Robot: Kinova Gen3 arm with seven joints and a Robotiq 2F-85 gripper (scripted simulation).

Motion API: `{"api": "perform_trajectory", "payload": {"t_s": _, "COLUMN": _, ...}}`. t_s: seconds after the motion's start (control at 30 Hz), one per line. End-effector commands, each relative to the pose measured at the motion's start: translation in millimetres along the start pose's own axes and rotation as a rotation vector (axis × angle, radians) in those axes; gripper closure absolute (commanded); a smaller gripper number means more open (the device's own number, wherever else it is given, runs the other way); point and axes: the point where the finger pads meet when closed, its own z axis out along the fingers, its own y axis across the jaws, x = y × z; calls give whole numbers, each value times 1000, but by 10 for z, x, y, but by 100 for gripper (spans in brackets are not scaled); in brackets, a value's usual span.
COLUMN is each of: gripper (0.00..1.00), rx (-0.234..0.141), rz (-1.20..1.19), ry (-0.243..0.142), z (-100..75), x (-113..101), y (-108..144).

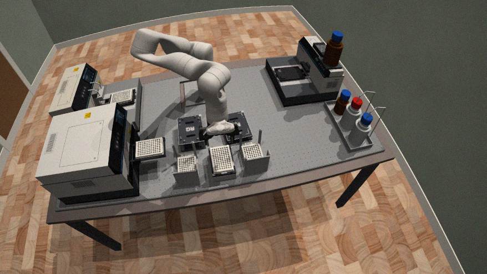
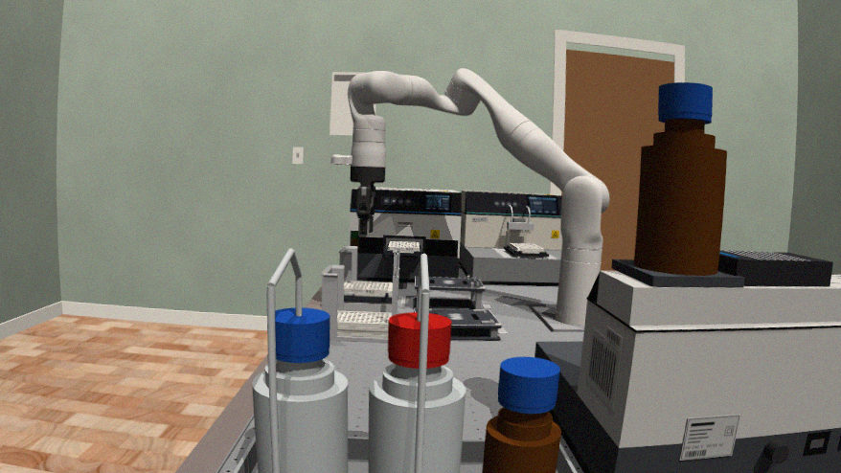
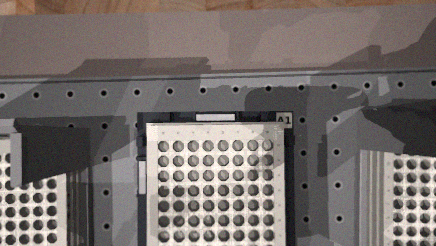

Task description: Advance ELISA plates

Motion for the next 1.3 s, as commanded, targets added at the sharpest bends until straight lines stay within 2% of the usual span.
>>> {"api": "perform_trajectory", "payload": {"t_s": 0.0, "gripper": 0, "rx": 5, "rz": 0, "ry": -1, "z": -81, "x": -4, "y": -4}}
{"api": "perform_trajectory", "payload": {"t_s": 0.7, "gripper": 0, "rx": 5, "rz": -1, "ry": -1, "z": -335, "x": -6, "y": -6}}
{"api": "perform_trajectory", "payload": {"t_s": 1.27, "gripper": 0, "rx": 3, "rz": 4, "ry": 3, "z": -310, "x": 7, "y": -1}}
